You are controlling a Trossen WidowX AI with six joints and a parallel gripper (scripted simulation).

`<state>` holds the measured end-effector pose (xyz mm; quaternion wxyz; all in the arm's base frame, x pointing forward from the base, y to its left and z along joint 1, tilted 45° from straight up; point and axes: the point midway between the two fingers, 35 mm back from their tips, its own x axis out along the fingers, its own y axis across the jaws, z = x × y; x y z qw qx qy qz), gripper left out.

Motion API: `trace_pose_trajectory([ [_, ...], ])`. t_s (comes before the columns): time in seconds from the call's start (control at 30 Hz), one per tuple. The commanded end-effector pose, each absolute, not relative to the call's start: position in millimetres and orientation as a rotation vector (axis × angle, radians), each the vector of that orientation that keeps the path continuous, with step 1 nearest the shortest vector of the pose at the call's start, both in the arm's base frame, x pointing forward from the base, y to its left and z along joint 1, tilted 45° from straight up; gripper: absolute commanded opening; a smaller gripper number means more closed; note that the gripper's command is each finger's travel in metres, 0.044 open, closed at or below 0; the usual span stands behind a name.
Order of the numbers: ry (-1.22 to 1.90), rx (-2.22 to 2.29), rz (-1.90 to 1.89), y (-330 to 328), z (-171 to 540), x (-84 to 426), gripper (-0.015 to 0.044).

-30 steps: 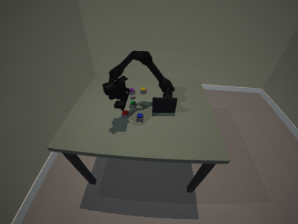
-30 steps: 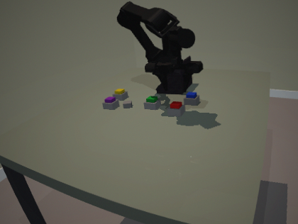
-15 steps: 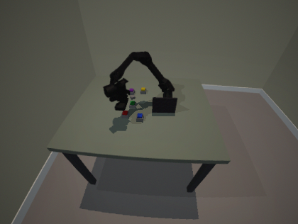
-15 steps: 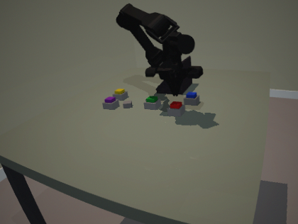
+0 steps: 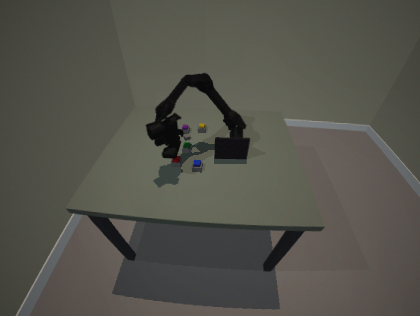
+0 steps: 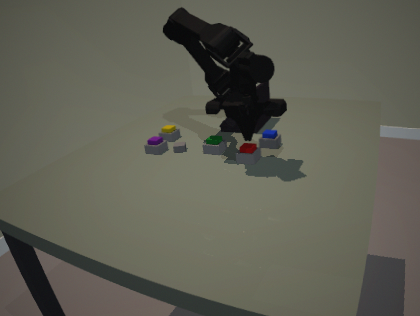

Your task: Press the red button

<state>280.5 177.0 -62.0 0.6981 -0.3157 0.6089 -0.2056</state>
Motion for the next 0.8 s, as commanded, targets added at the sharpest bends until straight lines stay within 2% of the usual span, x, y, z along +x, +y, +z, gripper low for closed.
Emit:
trace_pose_trajectory([
  [0.0,1.36,-0.711,-0.463,169.1,-67.8,281.8,0.002],
  [0.77,1.36,-0.712,-0.463,160.7,-76.1,283.5,0.002],
])
